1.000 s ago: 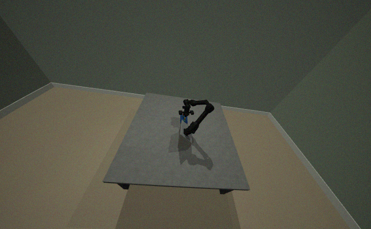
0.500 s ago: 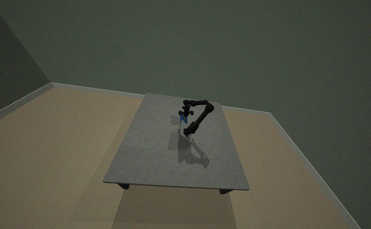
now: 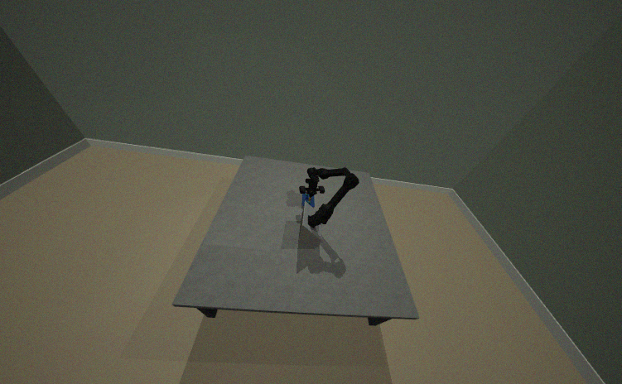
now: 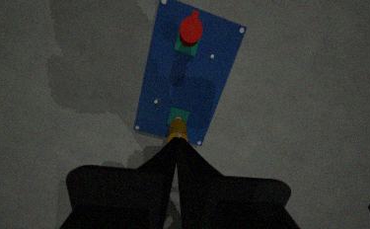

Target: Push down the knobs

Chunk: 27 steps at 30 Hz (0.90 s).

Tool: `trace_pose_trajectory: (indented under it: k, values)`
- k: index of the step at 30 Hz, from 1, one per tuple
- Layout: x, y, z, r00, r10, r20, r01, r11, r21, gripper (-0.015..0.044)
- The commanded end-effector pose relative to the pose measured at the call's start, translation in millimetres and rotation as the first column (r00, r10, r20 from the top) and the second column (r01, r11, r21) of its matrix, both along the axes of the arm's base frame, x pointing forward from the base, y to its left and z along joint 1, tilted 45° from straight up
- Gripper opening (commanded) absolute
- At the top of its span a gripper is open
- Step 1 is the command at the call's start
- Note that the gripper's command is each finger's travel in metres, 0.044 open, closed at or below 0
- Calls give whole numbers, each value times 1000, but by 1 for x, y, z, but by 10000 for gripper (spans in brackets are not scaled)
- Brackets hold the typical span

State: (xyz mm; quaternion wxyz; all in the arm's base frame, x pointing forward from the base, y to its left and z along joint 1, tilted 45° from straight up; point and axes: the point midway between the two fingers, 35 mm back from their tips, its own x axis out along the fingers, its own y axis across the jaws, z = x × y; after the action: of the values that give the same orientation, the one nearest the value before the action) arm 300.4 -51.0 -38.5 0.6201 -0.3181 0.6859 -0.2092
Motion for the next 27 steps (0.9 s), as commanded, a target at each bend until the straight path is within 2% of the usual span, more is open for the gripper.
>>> trace_pose_trajectory:
  k: [1, 27]
  values:
    - [0, -1, -2, 1000, 3, -4, -3, 1000, -4, 0]
    - [0, -2, -3, 1000, 3, -4, -3, 1000, -4, 0]
